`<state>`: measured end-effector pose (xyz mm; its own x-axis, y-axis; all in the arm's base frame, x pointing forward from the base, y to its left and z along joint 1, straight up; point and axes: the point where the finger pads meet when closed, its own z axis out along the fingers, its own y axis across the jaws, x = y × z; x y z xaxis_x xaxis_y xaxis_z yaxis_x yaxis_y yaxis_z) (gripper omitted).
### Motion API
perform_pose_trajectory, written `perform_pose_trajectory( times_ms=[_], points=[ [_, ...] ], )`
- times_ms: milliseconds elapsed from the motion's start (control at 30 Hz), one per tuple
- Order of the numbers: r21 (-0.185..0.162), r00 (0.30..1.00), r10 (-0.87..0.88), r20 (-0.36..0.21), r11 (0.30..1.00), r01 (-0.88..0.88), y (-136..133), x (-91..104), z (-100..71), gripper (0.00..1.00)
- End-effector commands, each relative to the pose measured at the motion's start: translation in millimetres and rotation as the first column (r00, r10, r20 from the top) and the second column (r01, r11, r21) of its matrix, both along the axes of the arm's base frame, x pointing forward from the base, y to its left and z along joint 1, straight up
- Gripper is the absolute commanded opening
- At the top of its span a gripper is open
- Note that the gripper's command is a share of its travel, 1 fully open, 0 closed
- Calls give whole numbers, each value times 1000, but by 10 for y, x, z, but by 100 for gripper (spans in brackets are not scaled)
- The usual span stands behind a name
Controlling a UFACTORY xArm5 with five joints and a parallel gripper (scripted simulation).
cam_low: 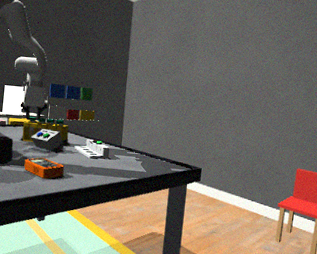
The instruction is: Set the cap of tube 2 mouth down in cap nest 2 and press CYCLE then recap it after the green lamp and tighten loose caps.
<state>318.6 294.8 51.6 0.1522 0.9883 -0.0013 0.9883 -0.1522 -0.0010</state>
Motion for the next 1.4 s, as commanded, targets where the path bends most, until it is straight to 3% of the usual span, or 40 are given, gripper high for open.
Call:
perform_pose_trajectory(
  times_ms=[0,167,233,300,467,733,800,867,967,1233,1267,1367],
  points=[
    [-1,961,276,4,961,-276,8,8,15,46],
    [-1,881,473,3,881,-473,8,8,15,46],
    [-1,881,473,3,881,-473,8,8,15,46],
    [-2,791,612,3,791,-612,8,8,15,46],
    [-2,652,758,2,652,-758,8,8,15,46],
    [-2,349,937,1,349,-937,8,8,15,46],
    [-2,349,937,1,349,-937,8,8,15,46],
    [-2,190,982,1,190,-982,8,8,15,46],
    [-2,82,997,0,82,-997,8,8,15,46],
    [-2,82,997,0,82,-997,8,8,15,46],
    [-2,82,997,0,82,-997,8,8,15,0],
    [-2,82,997,0,82,-997,8,8,15,0]
  ],
)
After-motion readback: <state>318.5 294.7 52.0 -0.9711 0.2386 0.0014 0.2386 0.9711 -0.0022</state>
